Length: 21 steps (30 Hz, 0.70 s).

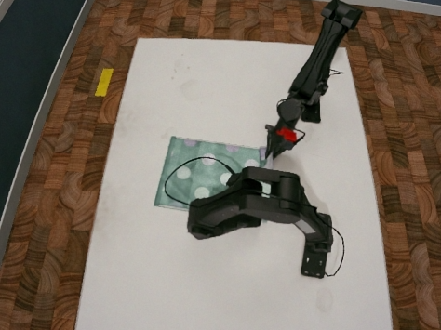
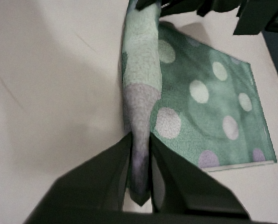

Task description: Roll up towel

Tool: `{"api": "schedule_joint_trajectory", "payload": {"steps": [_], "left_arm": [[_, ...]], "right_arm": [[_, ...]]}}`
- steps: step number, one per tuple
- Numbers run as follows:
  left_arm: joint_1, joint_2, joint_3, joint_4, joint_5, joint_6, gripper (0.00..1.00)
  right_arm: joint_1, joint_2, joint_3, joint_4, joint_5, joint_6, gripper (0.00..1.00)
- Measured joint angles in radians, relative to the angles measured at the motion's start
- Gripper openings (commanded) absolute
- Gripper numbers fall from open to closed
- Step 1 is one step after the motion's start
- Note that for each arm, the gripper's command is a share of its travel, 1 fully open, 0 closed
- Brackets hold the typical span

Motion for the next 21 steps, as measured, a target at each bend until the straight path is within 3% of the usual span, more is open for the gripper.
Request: {"api": "schedule_joint_trajectory", "payload": {"steps": [8,19,21], "left_arm": [[0.000,0.000,0.000,0.000,0.000,0.000,0.13],[0.000,0.000,0.000,-0.037,-0.003,0.000,0.66],[0.000,0.000,0.000,-0.052,-0.004,0.000,0.66]], "right_arm": [[0.000,0.000,0.000,0.000,0.000,0.000,0.16],[0.000,0.000,0.000,0.001,0.000,0.000,0.16],[0.000,0.000,0.000,0.001,0.000,0.000,0.16]]}}
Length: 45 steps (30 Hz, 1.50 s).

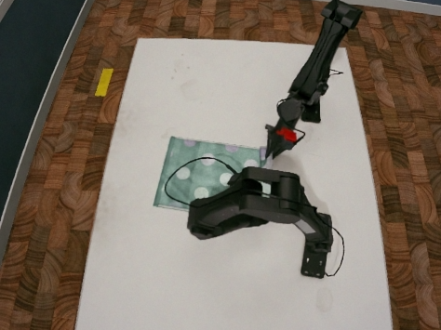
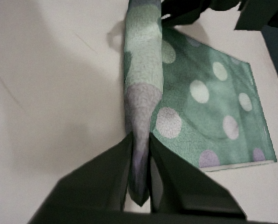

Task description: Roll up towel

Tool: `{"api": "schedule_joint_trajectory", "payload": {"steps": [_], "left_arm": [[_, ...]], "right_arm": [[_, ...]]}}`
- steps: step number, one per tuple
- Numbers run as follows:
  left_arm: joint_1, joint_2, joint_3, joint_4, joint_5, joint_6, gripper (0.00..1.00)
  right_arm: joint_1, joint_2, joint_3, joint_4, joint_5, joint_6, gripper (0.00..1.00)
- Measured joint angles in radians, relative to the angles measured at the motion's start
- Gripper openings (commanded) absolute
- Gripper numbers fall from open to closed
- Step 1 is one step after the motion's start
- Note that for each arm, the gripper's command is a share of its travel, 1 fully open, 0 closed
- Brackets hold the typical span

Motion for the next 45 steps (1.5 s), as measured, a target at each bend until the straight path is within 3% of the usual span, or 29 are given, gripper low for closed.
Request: {"api": "schedule_joint_trajectory", "payload": {"steps": [4,11,20,36,40,45], "left_arm": [[0.000,-0.003,0.000,-0.023,0.000,0.000,0.85],[0.002,-0.007,0.038,-0.041,-0.011,0.001,0.85],[0.072,-0.049,0.129,-0.051,-0.039,0.004,0.85],[0.105,-0.112,0.164,-0.056,-0.052,0.049,0.89],[0.105,-0.193,0.090,-0.003,-0.042,0.085,0.91],[0.105,-0.437,-0.093,0.106,-0.002,0.127,0.92]], "right_arm": [[0.000,0.000,0.000,0.000,0.000,0.000,0.16],[-0.001,0.000,0.000,0.000,-0.008,0.002,0.16],[-0.062,0.003,0.009,-0.040,-0.100,0.019,0.16],[-0.270,0.141,0.195,-0.282,-0.441,0.053,0.16],[-0.314,0.199,0.249,-0.349,-0.529,0.053,0.16],[-0.373,0.285,0.325,-0.442,-0.644,0.047,0.16]]}}
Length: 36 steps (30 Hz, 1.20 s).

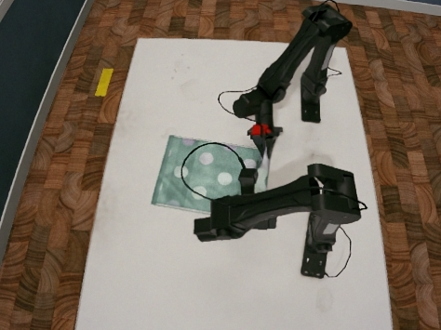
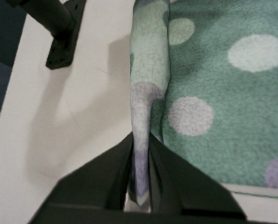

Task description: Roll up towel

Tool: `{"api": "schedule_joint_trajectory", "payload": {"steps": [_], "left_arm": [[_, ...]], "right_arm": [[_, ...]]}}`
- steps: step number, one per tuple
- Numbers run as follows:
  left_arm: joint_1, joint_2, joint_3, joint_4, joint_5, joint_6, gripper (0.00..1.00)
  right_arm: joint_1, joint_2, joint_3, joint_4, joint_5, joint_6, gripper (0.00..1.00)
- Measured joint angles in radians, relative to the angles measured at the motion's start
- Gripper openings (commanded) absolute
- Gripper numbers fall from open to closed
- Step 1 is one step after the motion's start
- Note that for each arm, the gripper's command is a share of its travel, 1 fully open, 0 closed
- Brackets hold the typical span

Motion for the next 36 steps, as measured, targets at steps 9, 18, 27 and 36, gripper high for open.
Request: {"api": "schedule_joint_trajectory", "payload": {"steps": [9,18,27,36], "left_arm": [[0.016,-0.377,-0.285,0.229,0.097,0.043,0.95],[0.035,-0.648,-0.481,0.399,0.174,0.047,0.98],[0.036,-0.649,-0.491,0.462,0.197,0.054,0.98],[0.042,-0.568,-0.491,0.487,0.204,0.114,0.98]], "right_arm": [[-0.062,0.133,0.109,-0.156,-0.160,-0.039,0.16],[-0.095,0.243,0.196,-0.299,-0.262,-0.098,0.16],[-0.097,0.276,0.212,-0.357,-0.295,-0.136,0.16],[-0.097,0.296,0.212,-0.357,-0.318,-0.148,0.16]]}}
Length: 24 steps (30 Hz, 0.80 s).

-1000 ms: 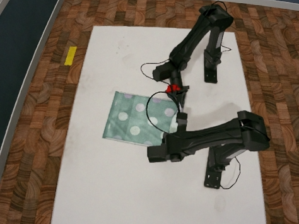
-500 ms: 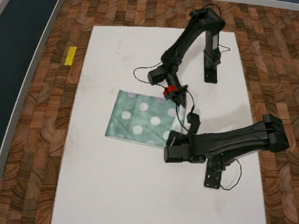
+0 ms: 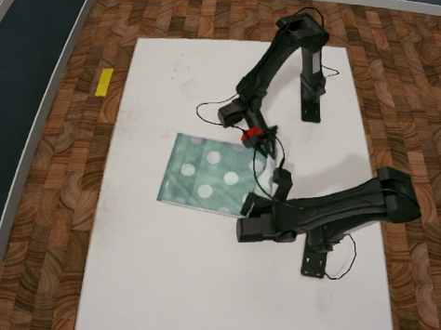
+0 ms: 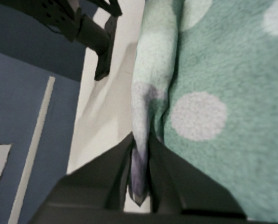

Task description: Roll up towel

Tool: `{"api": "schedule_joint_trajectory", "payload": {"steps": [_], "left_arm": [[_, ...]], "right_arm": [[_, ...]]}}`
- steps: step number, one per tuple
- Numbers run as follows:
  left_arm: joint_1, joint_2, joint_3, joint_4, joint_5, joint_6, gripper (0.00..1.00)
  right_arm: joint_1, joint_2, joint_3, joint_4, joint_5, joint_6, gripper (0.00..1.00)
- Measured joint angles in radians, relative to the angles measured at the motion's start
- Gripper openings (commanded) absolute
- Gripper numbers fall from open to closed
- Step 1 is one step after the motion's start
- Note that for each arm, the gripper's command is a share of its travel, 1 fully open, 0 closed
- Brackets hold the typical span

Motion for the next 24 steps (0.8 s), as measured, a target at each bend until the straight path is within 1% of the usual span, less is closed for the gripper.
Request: {"api": "schedule_joint_trajectory", "payload": {"steps": [8,13,17,19,21,24], "left_arm": [[0.003,0.013,-0.068,0.092,0.005,0.007,0.98],[0.006,0.042,-0.137,0.170,0.005,0.007,0.98],[0.006,0.066,-0.161,0.219,0.005,0.006,0.98],[0.005,0.078,-0.161,0.245,0.005,0.001,0.89],[0.002,0.085,-0.161,0.264,0.005,-0.004,0.89],[0.000,0.088,-0.161,0.284,0.006,-0.010,0.77]], "right_arm": [[0.000,0.000,0.000,0.000,0.000,-0.002,0.16],[0.000,0.000,0.000,0.000,0.000,-0.002,0.16],[0.000,0.000,0.000,0.000,0.000,-0.002,0.16],[0.000,0.000,0.000,0.000,0.000,-0.002,0.16],[0.000,0.000,0.000,0.000,0.000,-0.002,0.16],[0.000,0.000,0.000,0.000,0.000,-0.002,0.16]]}}
